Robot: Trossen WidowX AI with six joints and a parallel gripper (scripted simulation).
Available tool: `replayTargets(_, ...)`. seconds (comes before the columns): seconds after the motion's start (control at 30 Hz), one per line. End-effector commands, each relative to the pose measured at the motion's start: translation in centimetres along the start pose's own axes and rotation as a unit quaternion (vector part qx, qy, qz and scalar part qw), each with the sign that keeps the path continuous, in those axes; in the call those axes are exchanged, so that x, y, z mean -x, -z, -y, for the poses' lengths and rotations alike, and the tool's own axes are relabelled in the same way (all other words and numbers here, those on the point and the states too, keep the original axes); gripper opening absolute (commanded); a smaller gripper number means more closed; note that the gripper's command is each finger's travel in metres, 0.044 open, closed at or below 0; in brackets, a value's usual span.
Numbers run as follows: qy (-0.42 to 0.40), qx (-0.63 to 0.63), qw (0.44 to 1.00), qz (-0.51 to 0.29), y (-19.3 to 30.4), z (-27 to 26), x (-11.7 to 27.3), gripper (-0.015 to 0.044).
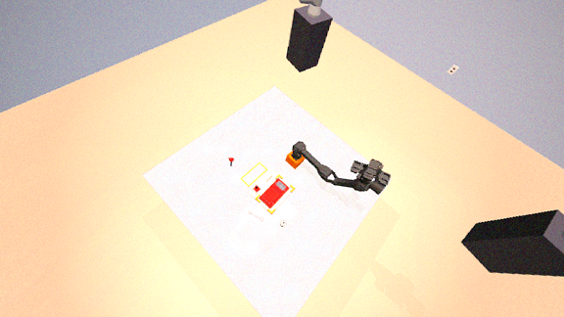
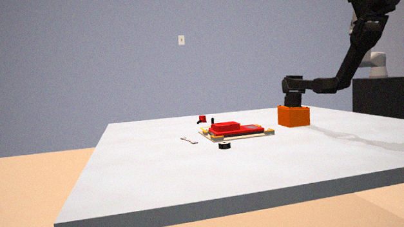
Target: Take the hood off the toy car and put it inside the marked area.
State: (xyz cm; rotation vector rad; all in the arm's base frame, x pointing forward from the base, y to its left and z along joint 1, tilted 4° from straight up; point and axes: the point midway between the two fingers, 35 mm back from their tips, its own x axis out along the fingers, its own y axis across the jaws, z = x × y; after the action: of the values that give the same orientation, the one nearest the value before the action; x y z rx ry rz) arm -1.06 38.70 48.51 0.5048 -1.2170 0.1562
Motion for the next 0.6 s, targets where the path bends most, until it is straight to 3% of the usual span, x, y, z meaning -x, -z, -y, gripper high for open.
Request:
replayTargets(0.0, 0.002, -0.001, 1.000, 0.001, -0.2, 0.1, 0.0, 0.0246)
replayTargets(0.23, 0.079, -0.041, 0.996, 0.020, -7.0, 4.7, -3.6, 0.0430)
replayTargets(0.57, 0.227, -0.084, 0.970, -0.022, -15.6, 16.6, -11.6, 0.0440)
